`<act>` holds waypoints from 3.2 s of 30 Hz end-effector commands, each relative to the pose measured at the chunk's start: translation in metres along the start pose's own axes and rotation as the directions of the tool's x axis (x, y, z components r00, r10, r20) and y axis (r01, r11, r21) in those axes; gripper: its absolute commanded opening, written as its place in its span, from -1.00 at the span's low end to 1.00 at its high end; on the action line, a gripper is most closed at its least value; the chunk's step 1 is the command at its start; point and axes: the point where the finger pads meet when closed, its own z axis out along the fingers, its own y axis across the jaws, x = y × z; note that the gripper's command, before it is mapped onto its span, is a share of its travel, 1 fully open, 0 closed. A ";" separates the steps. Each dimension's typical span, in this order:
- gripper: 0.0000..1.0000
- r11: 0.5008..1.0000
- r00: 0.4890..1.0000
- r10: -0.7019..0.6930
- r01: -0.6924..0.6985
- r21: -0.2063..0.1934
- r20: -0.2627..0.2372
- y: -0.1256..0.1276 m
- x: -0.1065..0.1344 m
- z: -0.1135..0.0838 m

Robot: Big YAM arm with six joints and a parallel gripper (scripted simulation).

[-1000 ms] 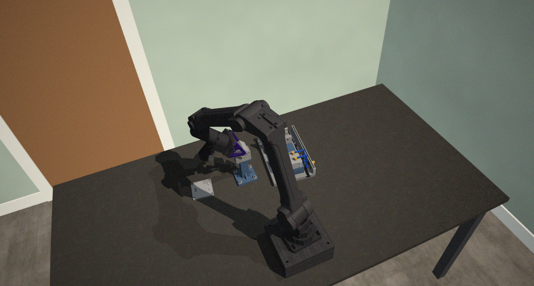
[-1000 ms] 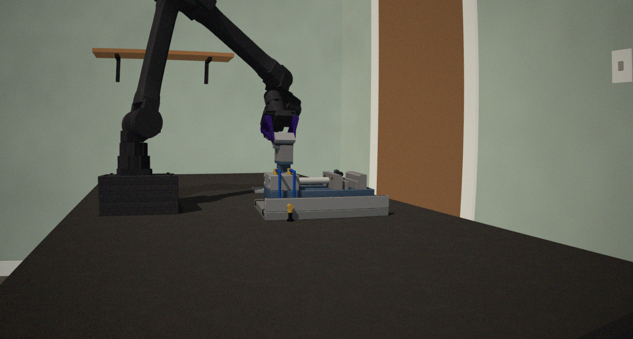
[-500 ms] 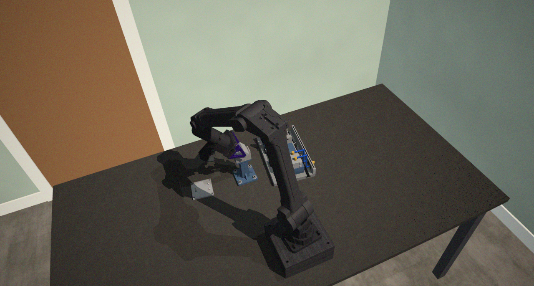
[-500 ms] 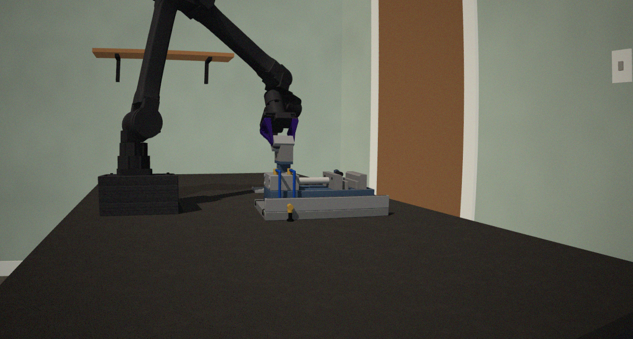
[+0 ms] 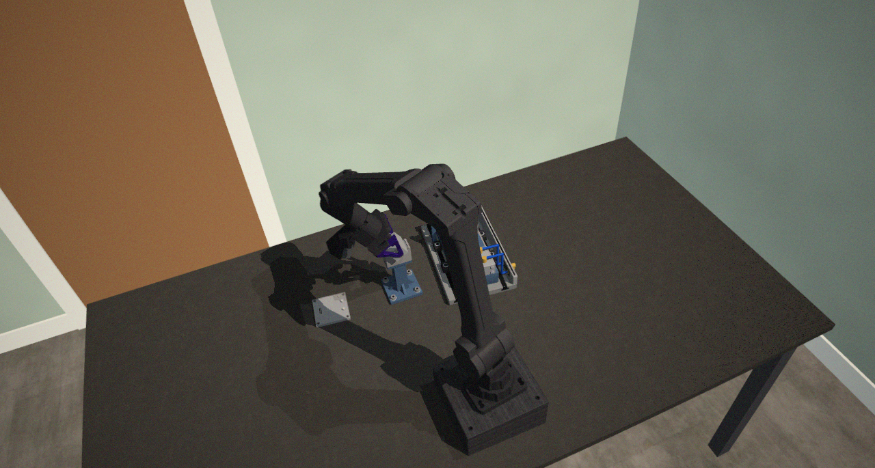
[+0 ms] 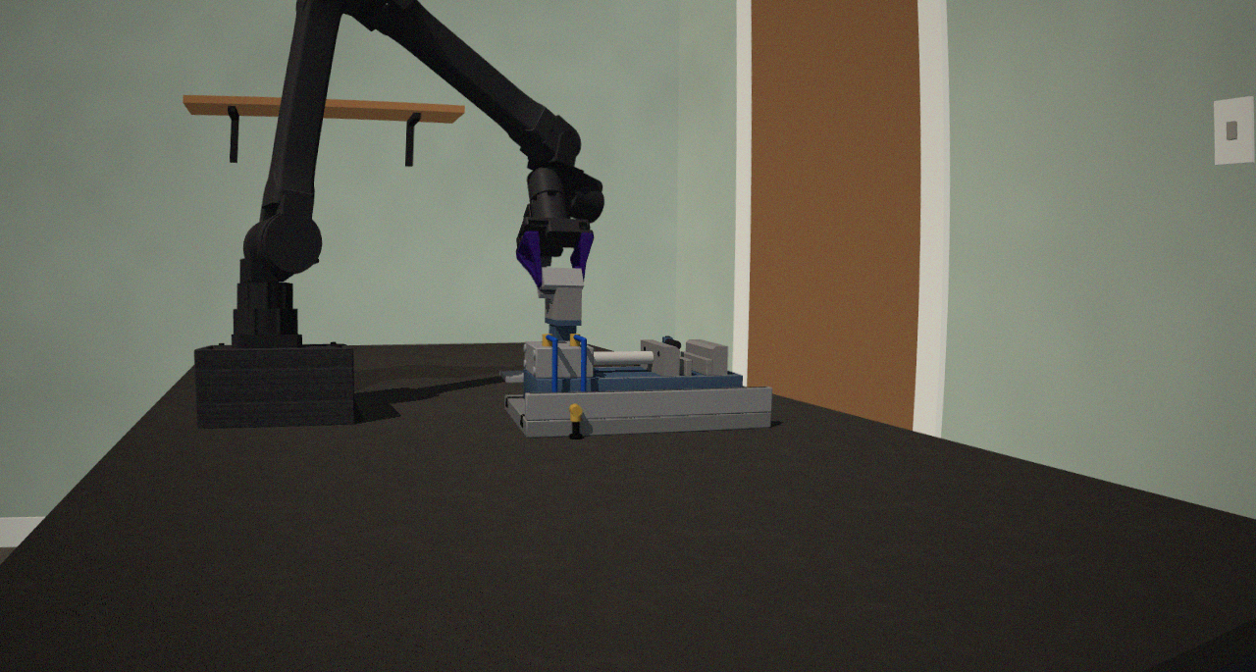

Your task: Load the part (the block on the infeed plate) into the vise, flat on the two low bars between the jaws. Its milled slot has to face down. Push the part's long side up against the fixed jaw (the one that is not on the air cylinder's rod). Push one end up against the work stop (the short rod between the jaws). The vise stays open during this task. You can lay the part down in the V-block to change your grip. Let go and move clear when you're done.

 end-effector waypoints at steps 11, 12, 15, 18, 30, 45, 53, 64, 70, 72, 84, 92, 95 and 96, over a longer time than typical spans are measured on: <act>-1.00 0.998 0.988 0.014 -0.022 0.052 0.151 -0.012 0.014 -0.017; -1.00 0.998 0.988 0.014 -0.022 0.052 0.151 -0.012 0.014 -0.017; -1.00 0.998 0.982 0.014 -0.026 0.060 0.189 -0.015 0.015 -0.020; -1.00 0.999 0.975 0.008 -0.019 0.047 0.220 -0.009 0.014 -0.015; -1.00 0.998 0.943 0.004 -0.025 0.058 0.334 -0.016 0.017 -0.023; -1.00 0.998 0.890 -0.005 -0.020 0.052 0.456 -0.010 0.015 -0.015; -1.00 0.998 0.866 -0.008 -0.022 0.055 0.499 -0.012 0.016 -0.017; -1.00 0.996 0.842 -0.013 -0.034 0.079 0.539 -0.022 0.020 -0.027; -1.00 0.997 0.835 -0.013 -0.030 0.069 0.551 -0.018 0.018 -0.022; -1.00 0.997 0.833 -0.013 -0.028 0.066 0.553 -0.016 0.018 -0.021; -1.00 0.998 0.831 -0.011 -0.025 0.058 0.556 -0.013 0.017 -0.019; -1.00 0.998 0.831 -0.011 -0.025 0.058 0.556 -0.013 0.017 -0.019; -1.00 0.998 0.831 -0.011 -0.025 0.058 0.556 -0.013 0.017 -0.019; -1.00 0.998 0.831 -0.011 -0.025 0.058 0.556 -0.013 0.017 -0.019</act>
